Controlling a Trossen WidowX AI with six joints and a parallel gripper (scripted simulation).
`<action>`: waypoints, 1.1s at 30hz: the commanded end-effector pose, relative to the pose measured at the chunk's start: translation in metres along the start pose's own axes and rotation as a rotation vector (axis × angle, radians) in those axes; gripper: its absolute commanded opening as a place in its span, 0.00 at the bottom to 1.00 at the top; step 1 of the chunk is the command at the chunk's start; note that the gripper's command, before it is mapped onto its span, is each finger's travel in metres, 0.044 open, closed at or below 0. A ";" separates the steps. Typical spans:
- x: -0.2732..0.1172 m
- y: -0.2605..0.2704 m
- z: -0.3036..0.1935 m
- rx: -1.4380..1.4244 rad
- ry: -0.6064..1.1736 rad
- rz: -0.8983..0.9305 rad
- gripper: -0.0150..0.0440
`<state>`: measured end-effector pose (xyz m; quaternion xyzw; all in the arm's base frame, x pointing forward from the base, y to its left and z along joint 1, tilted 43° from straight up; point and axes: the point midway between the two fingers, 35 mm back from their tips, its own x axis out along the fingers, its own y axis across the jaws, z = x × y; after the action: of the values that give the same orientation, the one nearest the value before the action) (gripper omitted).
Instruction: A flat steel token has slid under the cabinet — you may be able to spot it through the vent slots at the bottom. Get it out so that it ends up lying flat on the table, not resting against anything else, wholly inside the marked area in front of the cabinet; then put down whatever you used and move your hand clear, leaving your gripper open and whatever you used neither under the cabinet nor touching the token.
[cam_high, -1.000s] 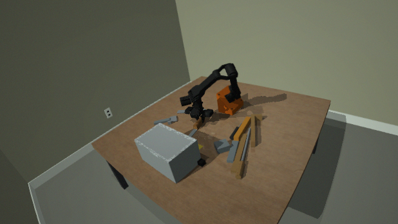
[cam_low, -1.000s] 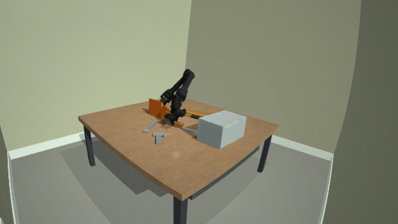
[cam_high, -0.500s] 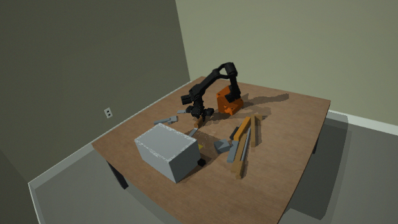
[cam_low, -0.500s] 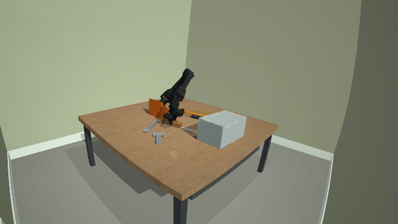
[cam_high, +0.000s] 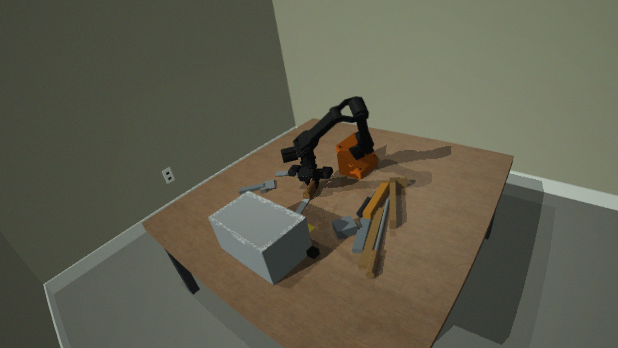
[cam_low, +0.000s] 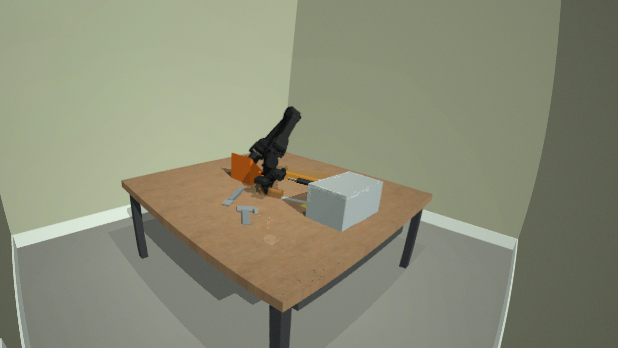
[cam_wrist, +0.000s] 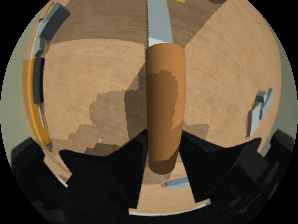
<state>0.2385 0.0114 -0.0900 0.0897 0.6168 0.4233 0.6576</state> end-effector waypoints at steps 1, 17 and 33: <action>-0.001 0.000 0.000 -0.034 0.000 -0.001 0.25; -0.002 0.000 0.001 -0.148 0.000 0.000 0.25; -0.003 0.015 0.014 -0.173 0.000 0.001 0.25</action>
<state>0.2428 0.0222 -0.0791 0.0339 0.5799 0.4752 0.6608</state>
